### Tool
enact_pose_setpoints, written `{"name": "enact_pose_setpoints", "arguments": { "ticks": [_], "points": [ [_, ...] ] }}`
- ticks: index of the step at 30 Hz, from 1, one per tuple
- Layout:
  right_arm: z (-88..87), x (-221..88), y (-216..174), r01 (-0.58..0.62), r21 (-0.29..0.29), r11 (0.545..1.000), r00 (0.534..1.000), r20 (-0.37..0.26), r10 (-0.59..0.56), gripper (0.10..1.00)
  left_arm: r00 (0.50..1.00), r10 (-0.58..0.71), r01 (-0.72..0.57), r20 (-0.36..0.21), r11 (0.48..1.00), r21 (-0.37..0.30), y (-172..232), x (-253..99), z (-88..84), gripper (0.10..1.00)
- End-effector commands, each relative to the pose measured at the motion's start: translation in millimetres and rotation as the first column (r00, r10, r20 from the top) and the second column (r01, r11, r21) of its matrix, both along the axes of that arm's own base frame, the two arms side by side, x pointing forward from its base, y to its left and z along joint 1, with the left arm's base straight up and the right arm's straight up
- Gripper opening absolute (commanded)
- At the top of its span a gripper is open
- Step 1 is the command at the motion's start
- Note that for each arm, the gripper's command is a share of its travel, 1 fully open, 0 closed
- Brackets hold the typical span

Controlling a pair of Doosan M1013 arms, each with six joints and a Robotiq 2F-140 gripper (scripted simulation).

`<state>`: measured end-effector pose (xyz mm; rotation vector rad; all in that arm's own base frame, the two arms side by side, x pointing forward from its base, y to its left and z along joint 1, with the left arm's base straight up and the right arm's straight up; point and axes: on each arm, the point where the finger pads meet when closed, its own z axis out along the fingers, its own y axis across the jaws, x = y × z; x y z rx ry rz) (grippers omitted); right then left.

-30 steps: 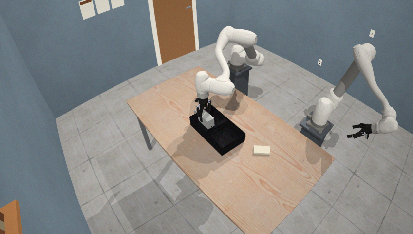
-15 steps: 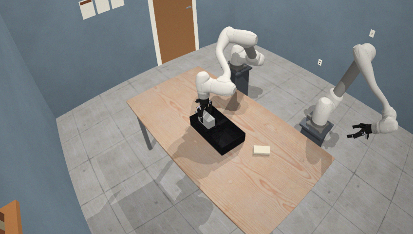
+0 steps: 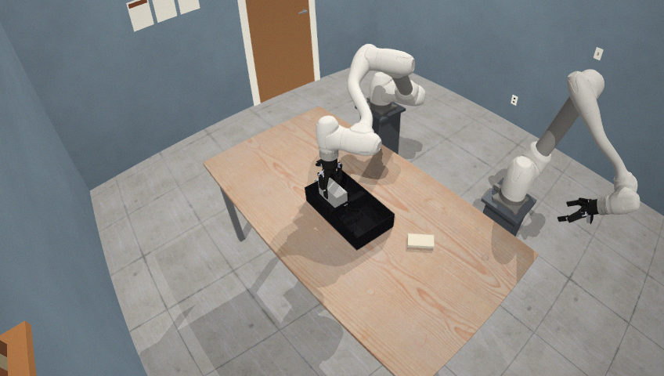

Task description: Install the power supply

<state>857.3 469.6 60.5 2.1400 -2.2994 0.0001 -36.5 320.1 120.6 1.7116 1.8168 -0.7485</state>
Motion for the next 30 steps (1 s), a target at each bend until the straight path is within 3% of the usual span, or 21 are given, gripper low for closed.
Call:
{"name": "enact_pose_setpoints", "arguments": {
  "ticks": [1, 30],
  "points": [
    [1.6, 0.5, 2.5, 0.0, 0.001, 1.0, 1.0, 0.001, 0.0, 0.099, 1.0, 0.0, 0.0, 0.0, 1.0, 0.001, 0.3, -0.1, 0.3, 1.0],
    [1.7, 1.3, 14.1, 0.0, 0.001, 1.0, 1.0, 0.001, 0.0, 0.099, 1.0, 0.0, 0.0, 0.0, 1.0, 0.001, 0.3, -0.1, 0.3, 1.0]
  ]
}}
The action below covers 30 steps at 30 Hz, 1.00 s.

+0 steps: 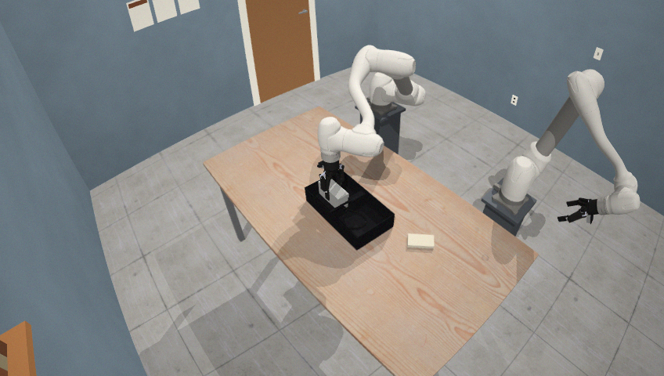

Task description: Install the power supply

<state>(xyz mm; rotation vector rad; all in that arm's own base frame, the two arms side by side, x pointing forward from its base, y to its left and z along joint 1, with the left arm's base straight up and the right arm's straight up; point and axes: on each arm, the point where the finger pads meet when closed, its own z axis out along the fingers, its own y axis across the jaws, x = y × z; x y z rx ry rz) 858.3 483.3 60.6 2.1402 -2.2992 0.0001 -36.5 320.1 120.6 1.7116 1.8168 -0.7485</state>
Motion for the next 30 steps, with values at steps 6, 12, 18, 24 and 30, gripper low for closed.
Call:
{"name": "enact_pose_setpoints", "arguments": {
  "ticks": [6, 12, 18, 24, 30],
  "points": [
    [1.6, 0.4, 0.5, 0.0, 0.001, 1.0, 1.0, 0.001, 0.0, 0.099, 1.0, 0.0, 0.0, 0.0, 1.0, 0.001, 0.3, -0.1, 0.3, 1.0],
    [1.0, 0.4, 0.4, 0.0, 0.001, 1.0, 1.0, 0.001, 0.0, 0.099, 1.0, 0.0, 0.0, 0.0, 1.0, 0.001, 0.3, -0.1, 0.3, 1.0],
    [0.7, 0.4, 0.4, 0.001, 0.001, 1.0, 1.0, 0.001, -0.001, 0.099, 1.0, 0.0, 0.0, 0.0, 1.0, 0.001, 0.3, -0.1, 0.3, 1.0],
    [0.6, 0.5, 1.7, 0.001, 0.001, 1.0, 1.0, 0.001, -0.001, 0.099, 1.0, 0.0, 0.0, 0.0, 1.0, 0.001, 0.3, -0.1, 0.3, 1.0],
    [0.6, 0.7, 3.9, 0.001, 0.001, 1.0, 1.0, 0.001, -0.001, 0.099, 1.0, 0.0, 0.0, 0.0, 1.0, 0.001, 0.3, -0.1, 0.3, 1.0]
  ]
}}
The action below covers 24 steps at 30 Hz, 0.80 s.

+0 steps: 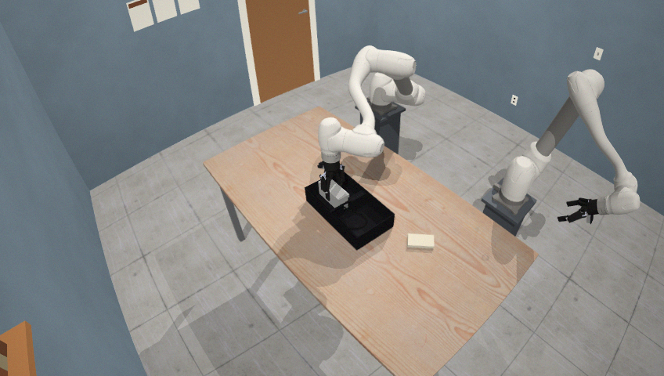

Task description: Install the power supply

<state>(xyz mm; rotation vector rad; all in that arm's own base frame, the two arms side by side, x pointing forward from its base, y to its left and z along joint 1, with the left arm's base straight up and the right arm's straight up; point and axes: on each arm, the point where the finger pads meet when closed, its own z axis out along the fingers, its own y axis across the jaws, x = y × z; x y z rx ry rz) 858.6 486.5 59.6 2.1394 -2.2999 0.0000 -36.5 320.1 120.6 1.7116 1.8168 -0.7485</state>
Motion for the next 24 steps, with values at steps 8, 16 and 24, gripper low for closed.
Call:
{"name": "enact_pose_setpoints", "arguments": {
  "ticks": [8, 16, 24],
  "points": [
    [1.6, 0.4, 0.8, 0.0, 0.001, 1.0, 1.0, 0.002, 0.0, 1.0, 1.0, 0.0, 0.0, 0.0, 1.0, 0.001, 0.3, -0.1, 0.3, 1.0],
    [1.6, 0.4, 0.8, 0.0, 0.001, 1.0, 1.0, 0.002, 0.0, 1.0, 1.0, 0.0, 0.0, 0.0, 1.0, 0.001, 0.3, -0.1, 0.3, 1.0],
    [1.6, 0.4, 0.8, 0.0, 0.001, 1.0, 1.0, 0.002, 0.0, 1.0, 1.0, 0.0, 0.0, 0.0, 1.0, 0.001, 0.3, -0.1, 0.3, 1.0]
  ]
}}
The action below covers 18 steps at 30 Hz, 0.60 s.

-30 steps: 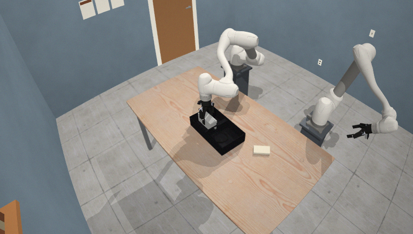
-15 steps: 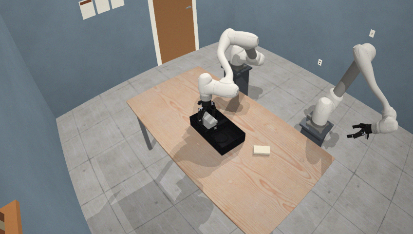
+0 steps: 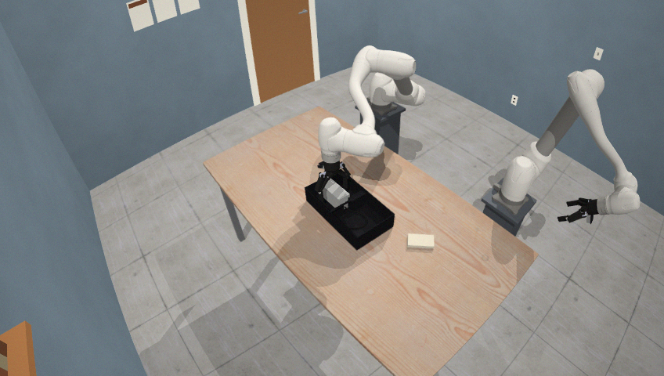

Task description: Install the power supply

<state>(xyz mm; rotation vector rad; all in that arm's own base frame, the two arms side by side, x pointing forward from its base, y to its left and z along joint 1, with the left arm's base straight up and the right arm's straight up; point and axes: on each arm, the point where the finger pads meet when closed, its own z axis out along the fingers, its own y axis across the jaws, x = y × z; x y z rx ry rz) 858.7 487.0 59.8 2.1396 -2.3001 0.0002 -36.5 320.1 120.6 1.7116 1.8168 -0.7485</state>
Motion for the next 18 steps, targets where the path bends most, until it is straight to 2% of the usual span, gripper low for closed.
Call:
{"name": "enact_pose_setpoints", "arguments": {
  "ticks": [1, 15, 18],
  "points": [
    [1.4, 0.3, 0.3, 0.0, 0.001, 1.0, 1.0, 0.001, 0.0, 1.0, 1.0, 0.0, 0.0, 0.0, 1.0, 0.001, 0.3, -0.1, 0.3, 1.0],
    [1.6, 0.3, 0.3, 0.0, 0.001, 1.0, 1.0, 0.001, 0.0, 1.0, 1.0, 0.0, 0.0, 0.0, 1.0, 0.001, 0.3, -0.1, 0.3, 1.0],
    [11.1, 0.3, 0.3, 0.0, 0.001, 1.0, 1.0, 0.001, 0.0, 1.0, 1.0, 0.0, 0.0, 0.0, 1.0, 0.001, 0.3, -0.1, 0.3, 1.0]
  ]
}}
